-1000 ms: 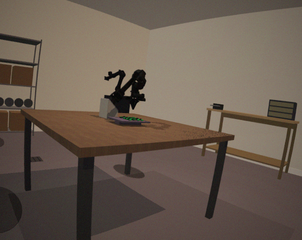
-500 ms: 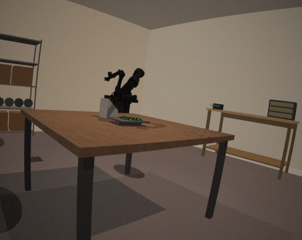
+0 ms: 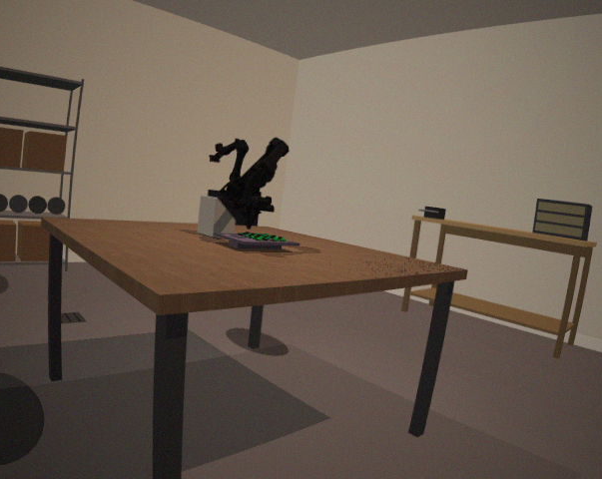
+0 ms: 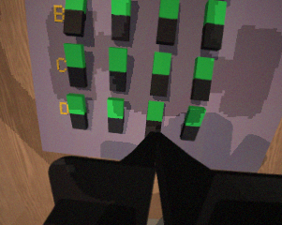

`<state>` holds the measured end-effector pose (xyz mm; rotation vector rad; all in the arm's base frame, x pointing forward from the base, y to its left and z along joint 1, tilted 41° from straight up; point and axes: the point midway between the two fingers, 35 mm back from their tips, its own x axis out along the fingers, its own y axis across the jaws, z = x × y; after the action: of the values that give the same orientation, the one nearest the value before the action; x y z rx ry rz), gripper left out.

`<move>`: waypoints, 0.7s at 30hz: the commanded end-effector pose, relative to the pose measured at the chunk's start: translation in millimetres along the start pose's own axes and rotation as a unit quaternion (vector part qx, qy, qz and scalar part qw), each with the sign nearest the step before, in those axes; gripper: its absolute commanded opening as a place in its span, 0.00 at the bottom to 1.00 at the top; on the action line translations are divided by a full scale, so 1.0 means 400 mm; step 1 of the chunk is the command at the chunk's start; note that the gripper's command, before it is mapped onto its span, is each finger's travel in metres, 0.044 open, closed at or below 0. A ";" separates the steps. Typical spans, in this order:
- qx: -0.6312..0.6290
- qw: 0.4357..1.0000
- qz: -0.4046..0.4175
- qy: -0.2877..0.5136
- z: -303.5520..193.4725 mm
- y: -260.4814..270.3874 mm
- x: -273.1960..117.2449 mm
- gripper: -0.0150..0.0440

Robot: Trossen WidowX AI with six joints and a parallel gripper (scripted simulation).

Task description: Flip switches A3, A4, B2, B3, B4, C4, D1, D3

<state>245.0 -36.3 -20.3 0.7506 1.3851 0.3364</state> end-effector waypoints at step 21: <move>0.004 1.000 0.003 0.002 -0.005 0.001 0.026 0.25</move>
<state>245.1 -29.3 -27.9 0.7540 1.3905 0.3384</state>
